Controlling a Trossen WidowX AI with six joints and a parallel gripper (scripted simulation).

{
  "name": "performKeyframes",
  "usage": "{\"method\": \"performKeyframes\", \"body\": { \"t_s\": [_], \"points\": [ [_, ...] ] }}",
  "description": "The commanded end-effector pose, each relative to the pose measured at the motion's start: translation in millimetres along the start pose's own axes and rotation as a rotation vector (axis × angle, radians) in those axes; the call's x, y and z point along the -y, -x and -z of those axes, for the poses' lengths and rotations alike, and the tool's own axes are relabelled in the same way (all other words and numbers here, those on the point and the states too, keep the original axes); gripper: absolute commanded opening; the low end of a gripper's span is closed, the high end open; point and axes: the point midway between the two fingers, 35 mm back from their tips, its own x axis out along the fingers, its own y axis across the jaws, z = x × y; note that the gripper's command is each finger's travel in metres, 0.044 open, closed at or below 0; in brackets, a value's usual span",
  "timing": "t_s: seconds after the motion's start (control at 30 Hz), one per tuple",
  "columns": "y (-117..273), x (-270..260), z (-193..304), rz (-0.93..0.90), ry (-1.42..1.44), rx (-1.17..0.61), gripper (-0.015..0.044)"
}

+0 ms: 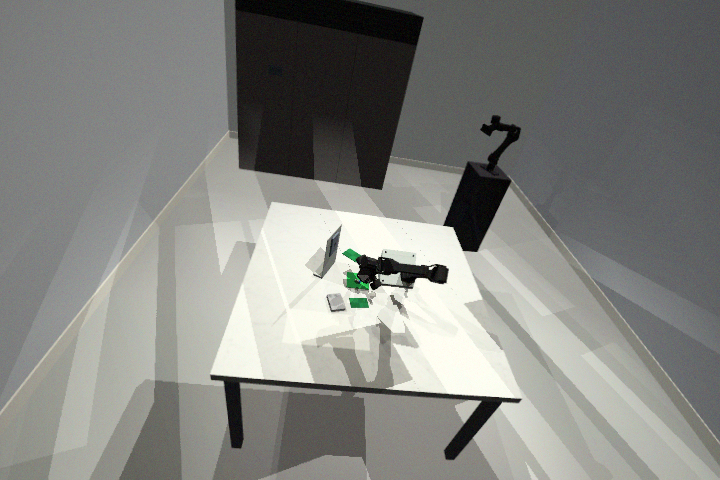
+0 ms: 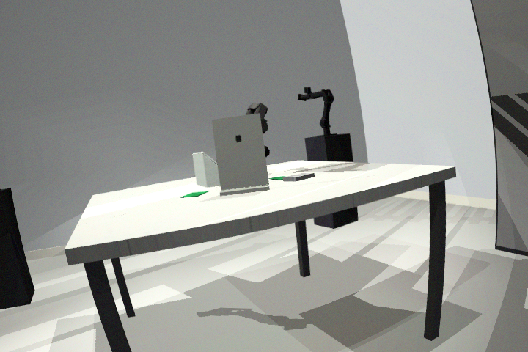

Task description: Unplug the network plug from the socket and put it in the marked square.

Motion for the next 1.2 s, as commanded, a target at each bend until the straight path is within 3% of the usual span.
{"method": "performKeyframes", "body": {
  "t_s": [0.0,1.17],
  "points": [
    [5.5,0.5,-1.4,0.000,0.006,0.005,0.0156],
    [41.9,28.4,-2.3,0.001,0.008,-0.003,0.0156]
  ]
}}
